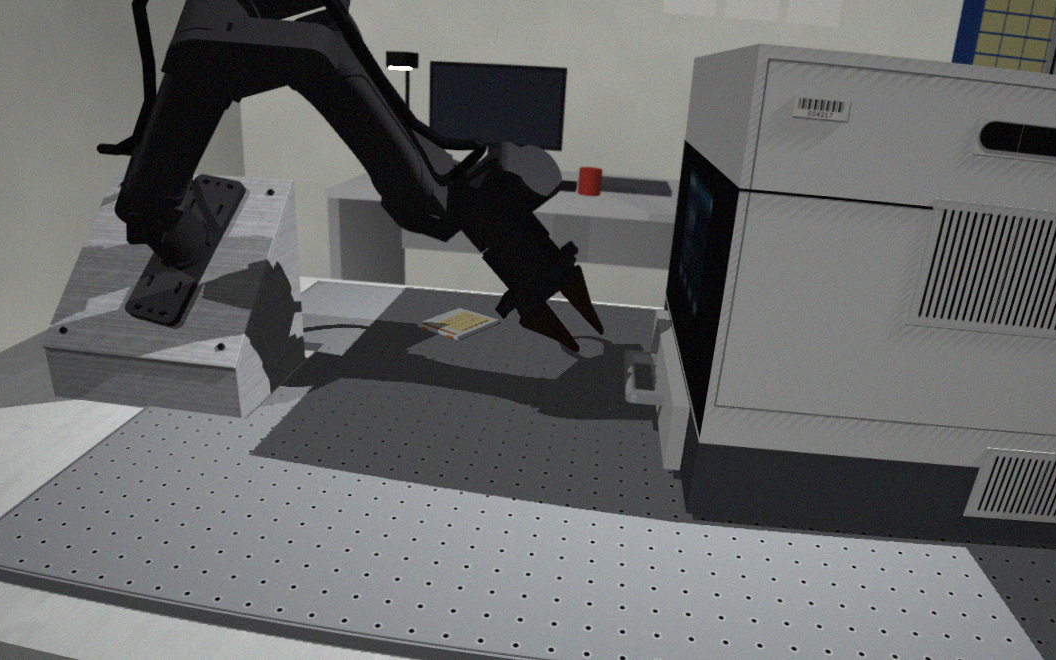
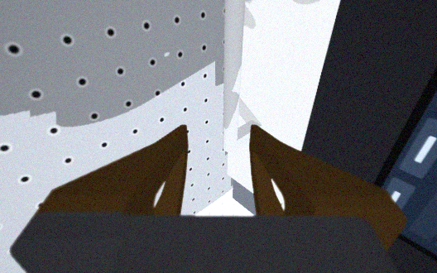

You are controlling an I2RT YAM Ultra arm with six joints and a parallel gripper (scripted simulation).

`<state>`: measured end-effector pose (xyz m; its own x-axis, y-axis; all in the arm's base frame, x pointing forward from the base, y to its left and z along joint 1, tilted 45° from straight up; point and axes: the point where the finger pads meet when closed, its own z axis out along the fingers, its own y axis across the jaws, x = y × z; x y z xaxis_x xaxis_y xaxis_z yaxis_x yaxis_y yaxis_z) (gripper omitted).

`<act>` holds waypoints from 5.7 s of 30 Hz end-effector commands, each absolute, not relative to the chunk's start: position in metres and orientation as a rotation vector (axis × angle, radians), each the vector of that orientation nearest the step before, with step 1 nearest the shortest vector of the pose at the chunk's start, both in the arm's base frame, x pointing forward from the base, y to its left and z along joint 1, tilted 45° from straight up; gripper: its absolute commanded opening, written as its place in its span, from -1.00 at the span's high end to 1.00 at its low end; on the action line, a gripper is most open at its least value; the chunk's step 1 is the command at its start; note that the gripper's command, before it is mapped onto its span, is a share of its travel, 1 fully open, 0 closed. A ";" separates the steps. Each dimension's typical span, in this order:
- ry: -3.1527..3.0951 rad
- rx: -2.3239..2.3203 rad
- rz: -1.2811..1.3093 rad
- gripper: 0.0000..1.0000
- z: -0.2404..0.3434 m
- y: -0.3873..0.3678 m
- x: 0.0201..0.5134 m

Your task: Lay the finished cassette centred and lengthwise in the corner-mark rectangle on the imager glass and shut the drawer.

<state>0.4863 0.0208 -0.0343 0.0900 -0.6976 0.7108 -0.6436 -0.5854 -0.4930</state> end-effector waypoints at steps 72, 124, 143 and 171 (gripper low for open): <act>1.351 -2.248 -1.545 0.30 -0.062 0.008 0.548; 1.350 -2.299 -1.513 0.30 -0.077 0.006 0.537; 1.359 -2.298 -1.514 1.00 -0.077 0.003 0.537; 1.359 -2.298 -1.514 1.00 -0.077 0.003 0.537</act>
